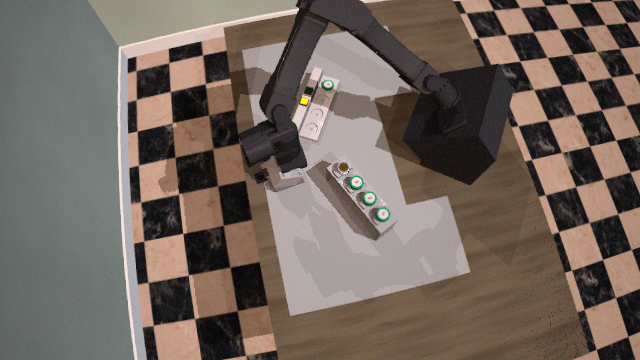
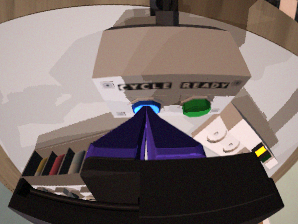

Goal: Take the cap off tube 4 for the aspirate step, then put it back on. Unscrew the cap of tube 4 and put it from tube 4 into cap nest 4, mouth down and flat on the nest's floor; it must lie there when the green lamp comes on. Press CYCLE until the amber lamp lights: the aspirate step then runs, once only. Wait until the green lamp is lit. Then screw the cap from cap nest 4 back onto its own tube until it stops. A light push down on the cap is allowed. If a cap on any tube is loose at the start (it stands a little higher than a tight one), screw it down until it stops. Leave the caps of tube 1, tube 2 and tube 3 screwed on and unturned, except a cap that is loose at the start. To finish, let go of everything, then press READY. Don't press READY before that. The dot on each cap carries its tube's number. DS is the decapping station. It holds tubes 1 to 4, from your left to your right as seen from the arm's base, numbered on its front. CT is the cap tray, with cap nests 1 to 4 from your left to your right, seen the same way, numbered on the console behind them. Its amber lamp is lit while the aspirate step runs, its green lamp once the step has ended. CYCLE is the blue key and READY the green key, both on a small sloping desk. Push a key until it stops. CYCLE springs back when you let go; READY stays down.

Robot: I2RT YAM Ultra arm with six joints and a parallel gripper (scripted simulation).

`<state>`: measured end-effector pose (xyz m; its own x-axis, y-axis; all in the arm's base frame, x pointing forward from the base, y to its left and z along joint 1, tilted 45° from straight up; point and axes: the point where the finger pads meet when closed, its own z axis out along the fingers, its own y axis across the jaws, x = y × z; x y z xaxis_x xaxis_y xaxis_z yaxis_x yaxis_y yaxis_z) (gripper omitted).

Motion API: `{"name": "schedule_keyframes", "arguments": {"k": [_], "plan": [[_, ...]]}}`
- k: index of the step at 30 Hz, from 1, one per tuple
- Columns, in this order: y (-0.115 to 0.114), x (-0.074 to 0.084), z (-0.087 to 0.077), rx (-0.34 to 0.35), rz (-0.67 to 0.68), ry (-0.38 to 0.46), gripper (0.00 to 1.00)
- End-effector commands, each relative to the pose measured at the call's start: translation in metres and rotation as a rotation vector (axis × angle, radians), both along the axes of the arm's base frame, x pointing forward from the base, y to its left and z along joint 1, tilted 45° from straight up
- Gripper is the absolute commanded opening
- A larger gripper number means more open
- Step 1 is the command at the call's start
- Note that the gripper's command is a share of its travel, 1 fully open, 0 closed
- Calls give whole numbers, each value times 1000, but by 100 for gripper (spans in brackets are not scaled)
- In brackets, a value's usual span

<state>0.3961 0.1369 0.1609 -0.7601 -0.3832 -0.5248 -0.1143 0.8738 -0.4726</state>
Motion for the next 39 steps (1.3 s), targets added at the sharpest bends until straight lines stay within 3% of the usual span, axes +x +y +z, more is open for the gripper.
{"name": "schedule_keyframes", "arguments": {"k": [1, 11, 22, 23, 27, 28, 31, 33, 35, 39], "plan": [[4, -1, 6, 10, 4, -17, 0], [13, -20, 27, 11, 4, -17, 0], [13, -20, 27, 11, 4, -17, 0], [5, -21, 28, 64, -54, -41, 100], [-28, -25, 33, 270, -281, -135, 100], [-28, -25, 33, 279, -290, -140, 100], [-53, -28, 37, 415, -440, -202, 100], [-69, -30, 40, 419, -444, -205, 100], [-69, -30, 40, 419, -444, -205, 100], [-102, -34, 46, 418, -444, -205, 100]]}}
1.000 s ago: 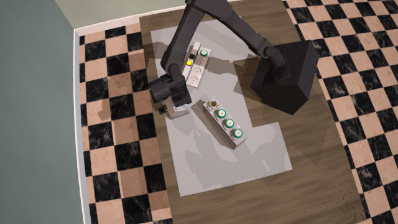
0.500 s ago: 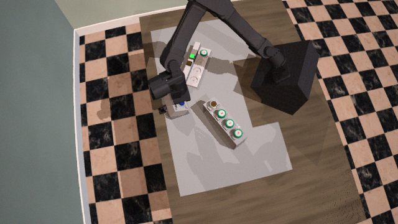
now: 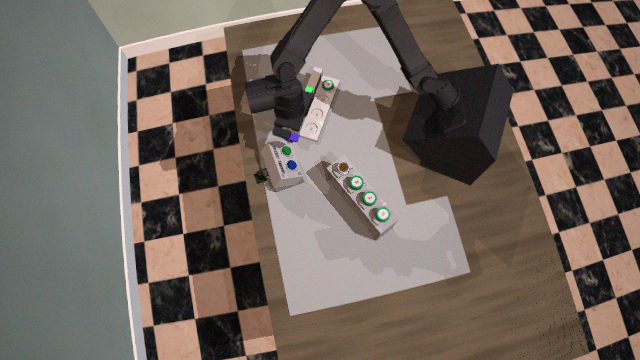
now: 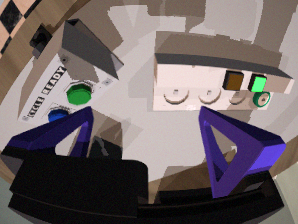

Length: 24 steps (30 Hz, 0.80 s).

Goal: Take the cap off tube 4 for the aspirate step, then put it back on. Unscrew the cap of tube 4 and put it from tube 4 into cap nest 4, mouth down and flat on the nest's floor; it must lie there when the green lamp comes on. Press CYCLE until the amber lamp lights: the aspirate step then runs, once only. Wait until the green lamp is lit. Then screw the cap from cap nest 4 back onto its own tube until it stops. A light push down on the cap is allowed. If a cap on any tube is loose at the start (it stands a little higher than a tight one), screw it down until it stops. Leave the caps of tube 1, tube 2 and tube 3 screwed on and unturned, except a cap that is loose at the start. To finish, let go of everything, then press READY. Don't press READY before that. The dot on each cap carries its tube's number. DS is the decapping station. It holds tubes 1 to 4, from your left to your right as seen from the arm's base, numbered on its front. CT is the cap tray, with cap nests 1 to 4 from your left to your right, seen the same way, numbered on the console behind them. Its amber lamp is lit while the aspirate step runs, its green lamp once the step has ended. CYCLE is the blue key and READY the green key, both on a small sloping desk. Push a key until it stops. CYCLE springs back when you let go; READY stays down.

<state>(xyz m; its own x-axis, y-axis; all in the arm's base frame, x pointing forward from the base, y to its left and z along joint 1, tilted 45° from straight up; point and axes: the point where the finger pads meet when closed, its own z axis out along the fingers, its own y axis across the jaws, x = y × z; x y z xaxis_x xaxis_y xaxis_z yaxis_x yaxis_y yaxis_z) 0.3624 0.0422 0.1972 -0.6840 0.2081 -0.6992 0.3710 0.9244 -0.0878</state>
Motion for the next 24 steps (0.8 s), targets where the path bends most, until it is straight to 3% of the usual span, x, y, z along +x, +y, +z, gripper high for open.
{"name": "schedule_keyframes", "arguments": {"k": [1, 11, 13, 16, 24], "plan": [[-16, -1, 11, 23, 17, -29, 100], [-98, -11, 25, 20, 16, -30, 100], [-98, -11, 25, 20, 16, -30, 100], [-120, -14, 29, 19, 16, -30, 100], [-120, -14, 29, 19, 16, -30, 100]]}}
